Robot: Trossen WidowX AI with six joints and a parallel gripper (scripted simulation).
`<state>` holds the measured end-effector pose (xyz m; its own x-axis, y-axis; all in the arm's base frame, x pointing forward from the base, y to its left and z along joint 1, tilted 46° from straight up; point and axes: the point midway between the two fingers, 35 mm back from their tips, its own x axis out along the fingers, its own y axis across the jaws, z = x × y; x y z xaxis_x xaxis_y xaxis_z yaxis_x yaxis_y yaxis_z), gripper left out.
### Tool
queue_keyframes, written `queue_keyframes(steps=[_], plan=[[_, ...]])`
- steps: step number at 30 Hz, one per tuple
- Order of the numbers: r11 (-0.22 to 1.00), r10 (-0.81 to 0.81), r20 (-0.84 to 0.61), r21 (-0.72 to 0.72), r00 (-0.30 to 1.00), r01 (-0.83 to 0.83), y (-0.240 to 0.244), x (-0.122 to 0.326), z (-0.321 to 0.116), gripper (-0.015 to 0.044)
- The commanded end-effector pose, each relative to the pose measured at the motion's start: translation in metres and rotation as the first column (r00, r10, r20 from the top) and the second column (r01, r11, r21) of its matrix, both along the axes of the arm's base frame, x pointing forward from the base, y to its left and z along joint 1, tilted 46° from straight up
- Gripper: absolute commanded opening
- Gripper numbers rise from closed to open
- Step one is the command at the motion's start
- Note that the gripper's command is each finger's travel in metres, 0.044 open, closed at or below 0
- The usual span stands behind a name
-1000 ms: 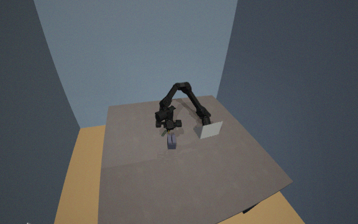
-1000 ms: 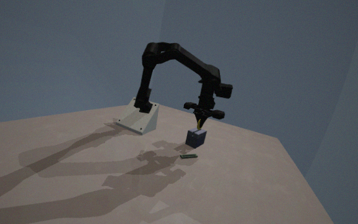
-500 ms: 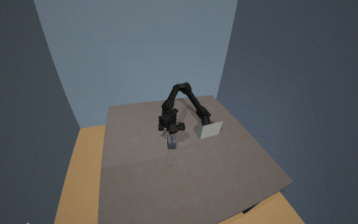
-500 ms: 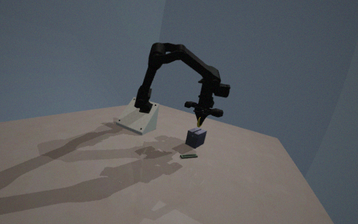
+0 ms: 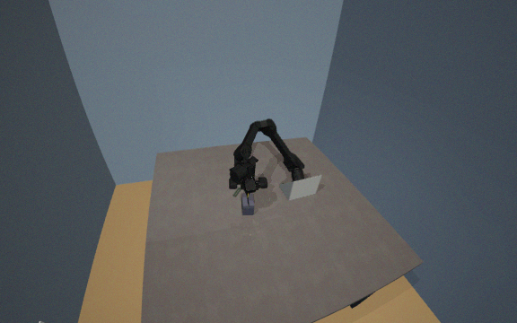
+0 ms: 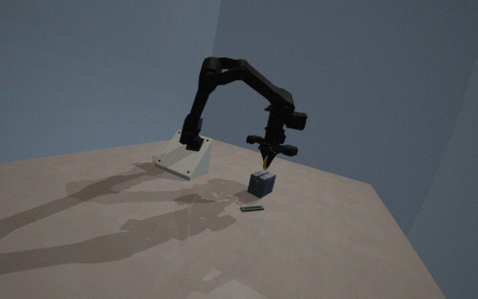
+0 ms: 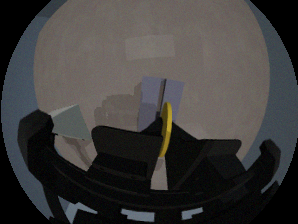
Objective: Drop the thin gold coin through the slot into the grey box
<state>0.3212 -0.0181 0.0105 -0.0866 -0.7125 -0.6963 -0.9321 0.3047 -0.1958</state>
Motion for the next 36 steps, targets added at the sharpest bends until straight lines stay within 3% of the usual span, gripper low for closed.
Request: queue_keyframes(steps=[1, 36], plan=[[1.0, 0.003, -0.001, 0.0, 1.0, -0.003, 0.0009, -0.0002, -0.0007, 0.0], [1.0, 0.01, -0.003, -0.001, 1.0, -0.01, -0.0021, -0.0045, -0.0077, 0.0]])
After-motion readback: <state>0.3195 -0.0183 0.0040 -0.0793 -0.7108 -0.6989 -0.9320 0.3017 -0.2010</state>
